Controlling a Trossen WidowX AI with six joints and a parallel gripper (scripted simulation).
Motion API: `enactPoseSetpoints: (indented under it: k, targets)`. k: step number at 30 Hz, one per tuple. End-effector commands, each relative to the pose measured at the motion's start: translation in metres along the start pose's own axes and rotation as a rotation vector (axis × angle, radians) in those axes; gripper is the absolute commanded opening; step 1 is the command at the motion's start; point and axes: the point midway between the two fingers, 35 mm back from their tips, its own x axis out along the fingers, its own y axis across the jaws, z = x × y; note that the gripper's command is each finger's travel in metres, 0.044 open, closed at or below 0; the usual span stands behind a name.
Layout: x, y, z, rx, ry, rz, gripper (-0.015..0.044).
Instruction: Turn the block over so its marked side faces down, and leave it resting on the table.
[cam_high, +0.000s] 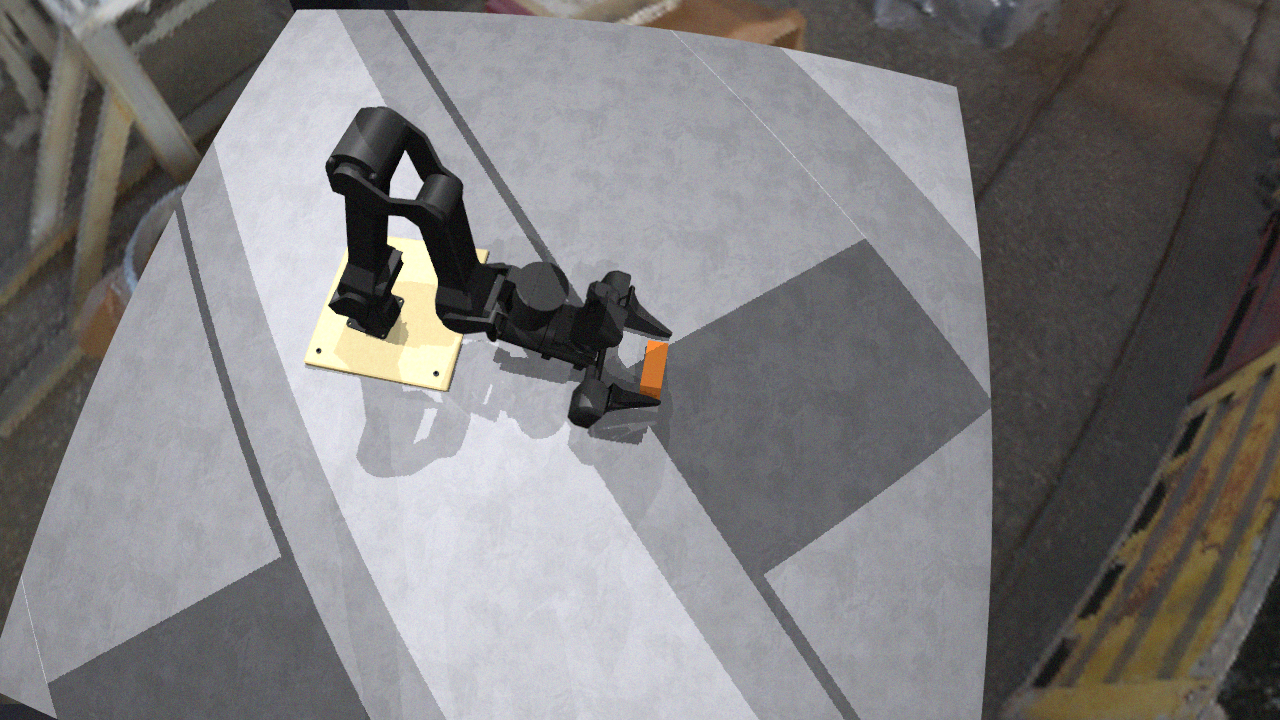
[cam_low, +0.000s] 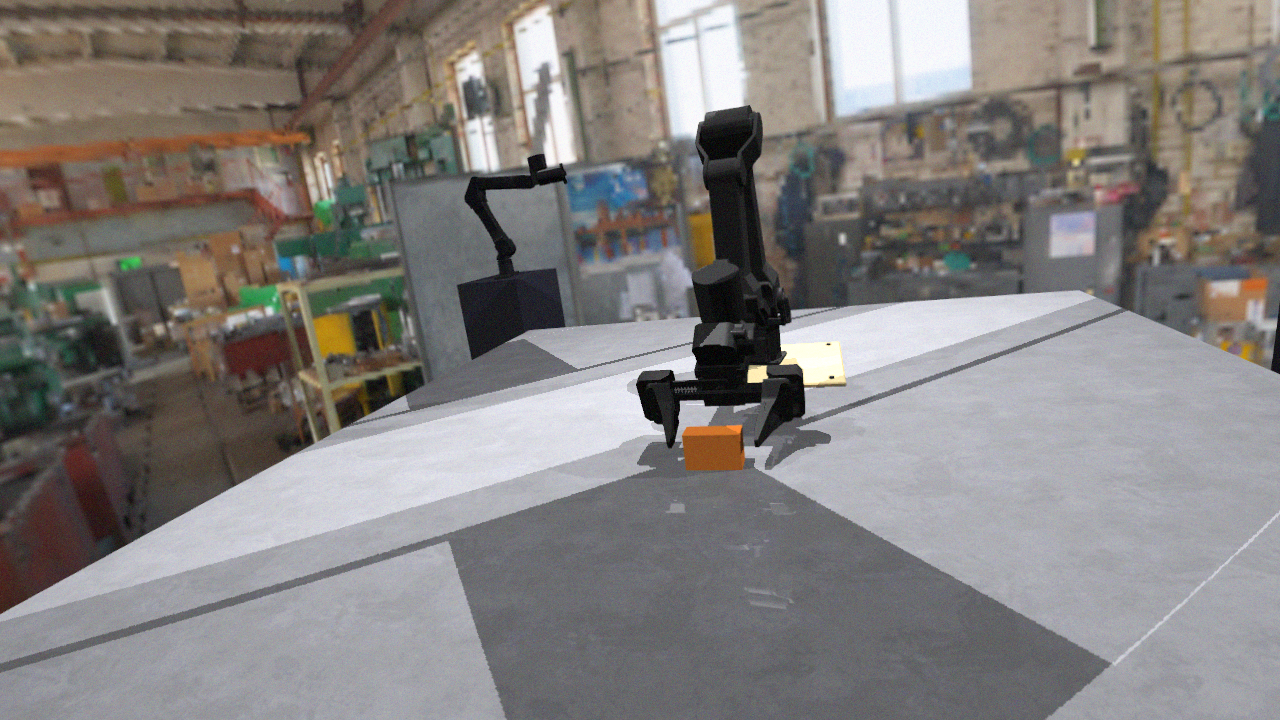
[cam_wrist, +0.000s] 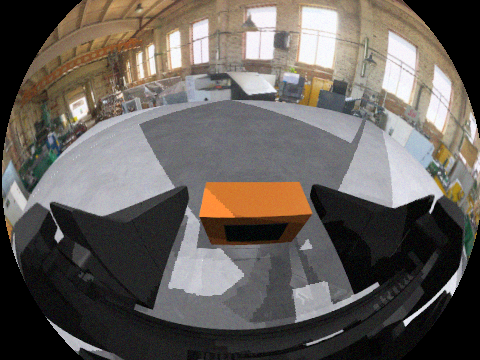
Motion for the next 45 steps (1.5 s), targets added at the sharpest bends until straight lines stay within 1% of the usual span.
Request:
enactPoseSetpoints:
  k: [1,10,14,17,20,23,25,29,45]
  targets:
    - [0.000,0.001,0.000,0.004,-0.002,0.006,0.0440]
    - [0.003,0.001,0.001,0.003,0.018,0.007,0.0440]
    - [0.015,0.000,0.010,0.000,0.144,0.010,0.0440]
    - [0.015,-0.001,0.019,0.001,0.251,0.008,0.0440]
    - [0.006,-0.001,0.031,0.002,0.358,0.007,0.0440]
    - [-0.012,-0.001,0.044,0.002,0.466,0.007,0.0440]
    - [-0.023,-0.001,0.061,-0.001,0.487,0.004,0.0440]
    - [-0.042,0.000,0.060,0.002,0.583,0.007,0.0440]
    - [-0.044,0.000,0.060,0.002,0.590,0.007,0.0440]
